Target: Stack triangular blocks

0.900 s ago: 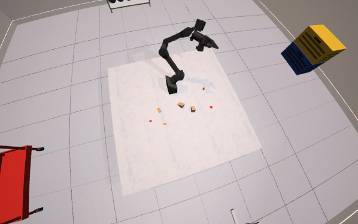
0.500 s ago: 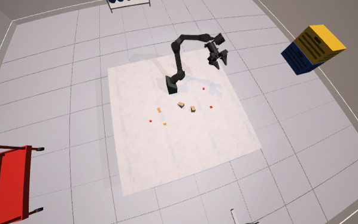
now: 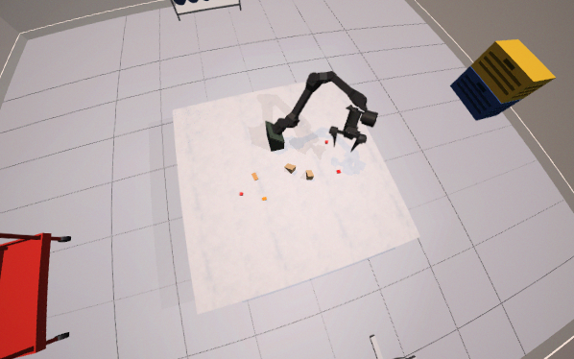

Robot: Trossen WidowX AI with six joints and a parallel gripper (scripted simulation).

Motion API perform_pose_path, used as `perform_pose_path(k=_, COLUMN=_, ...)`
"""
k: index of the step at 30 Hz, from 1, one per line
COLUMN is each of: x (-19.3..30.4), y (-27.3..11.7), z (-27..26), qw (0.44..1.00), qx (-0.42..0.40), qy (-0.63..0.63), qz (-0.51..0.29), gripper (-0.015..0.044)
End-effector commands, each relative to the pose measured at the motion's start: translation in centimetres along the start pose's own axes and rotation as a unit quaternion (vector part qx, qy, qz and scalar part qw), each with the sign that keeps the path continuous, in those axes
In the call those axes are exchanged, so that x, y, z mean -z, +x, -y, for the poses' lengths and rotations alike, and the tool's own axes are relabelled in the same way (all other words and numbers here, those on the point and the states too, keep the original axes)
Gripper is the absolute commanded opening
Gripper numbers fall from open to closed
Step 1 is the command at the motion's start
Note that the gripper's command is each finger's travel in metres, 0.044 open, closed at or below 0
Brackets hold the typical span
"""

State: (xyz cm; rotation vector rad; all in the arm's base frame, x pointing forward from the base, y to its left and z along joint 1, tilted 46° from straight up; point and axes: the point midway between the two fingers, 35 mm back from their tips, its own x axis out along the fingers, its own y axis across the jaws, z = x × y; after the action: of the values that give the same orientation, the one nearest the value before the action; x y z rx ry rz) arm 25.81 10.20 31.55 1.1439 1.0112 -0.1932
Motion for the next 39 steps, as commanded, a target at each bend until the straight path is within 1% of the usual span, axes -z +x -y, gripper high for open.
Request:
perform_pose_path(k=1, x=-1.2, y=3.9, z=1.2, qw=0.993, qx=0.069, qy=-0.075, qz=-0.06, gripper=0.044)
perform_pose_path(k=5, x=-3.1, y=8.3, z=3.2, qw=0.97, qx=0.118, qy=-0.147, qz=-0.15, gripper=0.044)
perform_pose_path(k=9, x=-5.1, y=12.0, z=5.6, qw=0.94, qx=0.125, qy=-0.197, qz=-0.25, gripper=0.044)
perform_pose_path(k=13, x=-6.5, y=15.1, z=8.1, qw=0.904, qx=0.089, qy=-0.228, qz=-0.351, gripper=0.044)
perform_pose_path(k=17, x=-7.7, y=17.7, z=10.4, qw=0.872, qx=0.021, qy=-0.239, qz=-0.427, gripper=0.044)
perform_pose_path(k=19, x=-7.9, y=18.1, z=10.8, qw=0.867, qx=0.006, qy=-0.239, qz=-0.437, gripper=0.044)
perform_pose_path(k=28, x=-7.8, y=18.2, z=10.8, qw=0.867, qx=0.006, qy=-0.239, qz=-0.438, gripper=0.044)
perform_pose_path(k=39, x=-6.7, y=19.5, z=11.1, qw=0.866, qx=0.009, qy=-0.232, qz=-0.442, gripper=0.044)
